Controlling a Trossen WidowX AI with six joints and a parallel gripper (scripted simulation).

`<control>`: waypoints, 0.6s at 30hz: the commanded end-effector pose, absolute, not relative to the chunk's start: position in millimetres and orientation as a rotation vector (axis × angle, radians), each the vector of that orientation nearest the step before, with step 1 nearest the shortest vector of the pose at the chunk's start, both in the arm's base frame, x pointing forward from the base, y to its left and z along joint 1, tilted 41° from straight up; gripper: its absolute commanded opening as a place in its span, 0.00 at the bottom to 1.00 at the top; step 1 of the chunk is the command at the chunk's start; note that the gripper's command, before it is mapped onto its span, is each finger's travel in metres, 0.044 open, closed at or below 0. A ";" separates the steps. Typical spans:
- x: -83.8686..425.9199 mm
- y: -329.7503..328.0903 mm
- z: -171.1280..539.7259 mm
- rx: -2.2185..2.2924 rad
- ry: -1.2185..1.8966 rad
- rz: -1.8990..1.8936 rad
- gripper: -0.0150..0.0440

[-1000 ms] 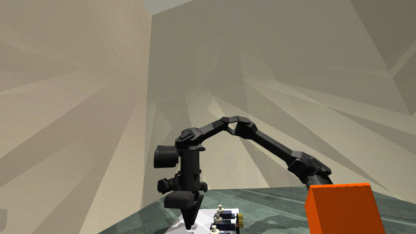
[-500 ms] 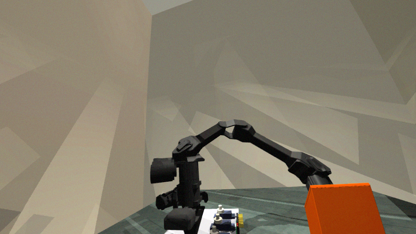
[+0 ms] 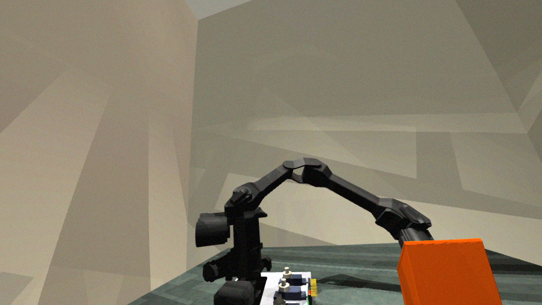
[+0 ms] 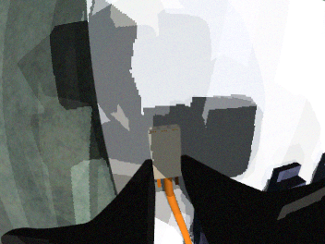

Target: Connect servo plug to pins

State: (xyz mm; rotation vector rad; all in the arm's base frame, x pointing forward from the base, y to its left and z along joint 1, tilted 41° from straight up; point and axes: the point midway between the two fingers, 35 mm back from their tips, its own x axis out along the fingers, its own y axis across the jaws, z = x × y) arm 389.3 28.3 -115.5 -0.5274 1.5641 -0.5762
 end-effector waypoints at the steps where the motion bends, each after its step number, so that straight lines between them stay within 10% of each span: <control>1: 389.1 26.7 -116.8 -0.535 1.563 -0.575 0.30; 18: 393.1 64.9 -72.3 -0.533 1.564 -0.574 0.25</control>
